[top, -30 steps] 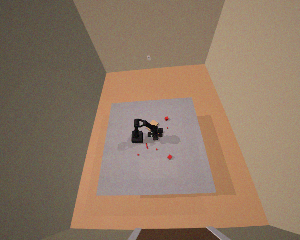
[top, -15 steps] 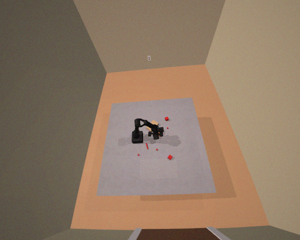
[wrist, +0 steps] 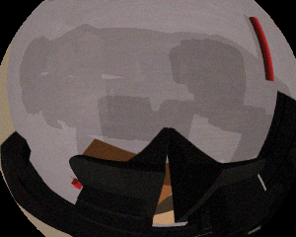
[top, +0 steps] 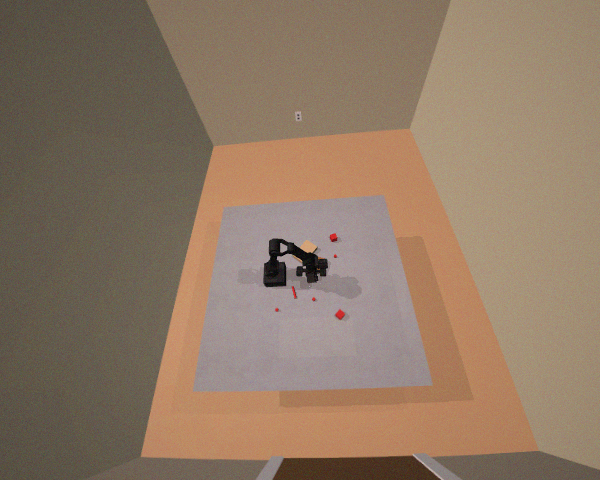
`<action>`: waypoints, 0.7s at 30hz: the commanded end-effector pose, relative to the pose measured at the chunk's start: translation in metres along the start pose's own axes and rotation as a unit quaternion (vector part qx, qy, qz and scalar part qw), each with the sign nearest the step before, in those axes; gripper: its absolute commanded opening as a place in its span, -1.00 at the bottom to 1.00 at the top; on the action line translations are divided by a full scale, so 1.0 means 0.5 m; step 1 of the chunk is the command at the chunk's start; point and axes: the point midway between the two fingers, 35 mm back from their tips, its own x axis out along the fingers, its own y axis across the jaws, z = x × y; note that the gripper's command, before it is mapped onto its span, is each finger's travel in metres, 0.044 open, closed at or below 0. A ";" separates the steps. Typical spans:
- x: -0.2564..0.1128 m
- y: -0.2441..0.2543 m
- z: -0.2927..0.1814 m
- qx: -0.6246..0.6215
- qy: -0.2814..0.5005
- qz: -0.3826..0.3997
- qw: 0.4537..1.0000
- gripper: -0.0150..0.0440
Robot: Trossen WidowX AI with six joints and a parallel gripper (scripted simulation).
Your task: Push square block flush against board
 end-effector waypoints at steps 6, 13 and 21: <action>0.000 -0.001 0.032 -0.002 -0.001 0.001 1.000 -0.49; -0.004 -0.003 0.039 0.000 0.000 0.000 1.000 -0.49; -0.111 -0.003 0.039 -0.002 -0.001 0.001 1.000 -0.49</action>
